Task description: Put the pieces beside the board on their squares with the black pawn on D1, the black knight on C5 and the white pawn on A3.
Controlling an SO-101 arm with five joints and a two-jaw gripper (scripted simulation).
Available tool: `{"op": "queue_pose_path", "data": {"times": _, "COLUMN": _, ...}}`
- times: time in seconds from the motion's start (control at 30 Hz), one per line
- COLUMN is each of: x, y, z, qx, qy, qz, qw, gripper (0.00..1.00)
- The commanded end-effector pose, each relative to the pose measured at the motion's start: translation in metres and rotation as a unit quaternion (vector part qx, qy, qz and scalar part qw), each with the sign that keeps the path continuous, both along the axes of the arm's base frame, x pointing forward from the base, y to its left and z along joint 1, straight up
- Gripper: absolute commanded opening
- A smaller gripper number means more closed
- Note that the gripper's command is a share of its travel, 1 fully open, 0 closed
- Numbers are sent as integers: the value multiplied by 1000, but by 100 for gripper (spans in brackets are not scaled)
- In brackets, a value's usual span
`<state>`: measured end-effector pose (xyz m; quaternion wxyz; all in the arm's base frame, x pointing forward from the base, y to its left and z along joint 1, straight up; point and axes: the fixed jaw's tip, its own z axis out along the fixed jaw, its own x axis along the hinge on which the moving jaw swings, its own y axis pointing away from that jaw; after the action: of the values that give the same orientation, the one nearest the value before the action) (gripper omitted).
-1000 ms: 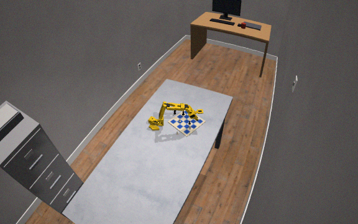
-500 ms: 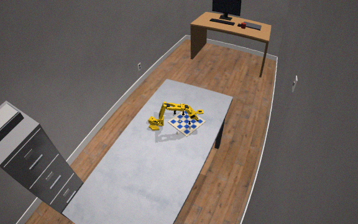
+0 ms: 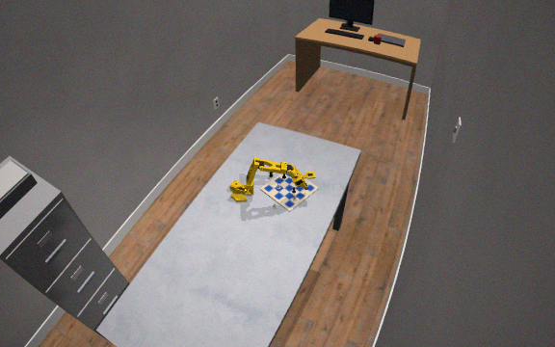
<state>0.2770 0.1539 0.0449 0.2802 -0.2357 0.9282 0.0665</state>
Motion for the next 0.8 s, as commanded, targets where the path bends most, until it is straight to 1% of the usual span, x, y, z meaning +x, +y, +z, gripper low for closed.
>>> {"op": "queue_pose_path", "data": {"times": 0.0, "x": -4, "y": 1, "z": -12, "qx": -5, "qy": 13, "qz": 3, "qw": 1000, "gripper": 0}}
{"op": "queue_pose_path", "data": {"times": 0.23, "x": -4, "y": 1, "z": -16, "qx": -5, "qy": 13, "qz": 3, "qw": 1000, "gripper": 0}}
{"op": "queue_pose_path", "data": {"times": 0.67, "x": -4, "y": 1, "z": -18, "qx": -5, "qy": 13, "qz": 3, "qw": 1000, "gripper": 0}}
{"op": "queue_pose_path", "data": {"times": 0.77, "x": -6, "y": 0, "z": -20, "qx": -5, "qy": 13, "qz": 3, "qw": 1000, "gripper": 0}}
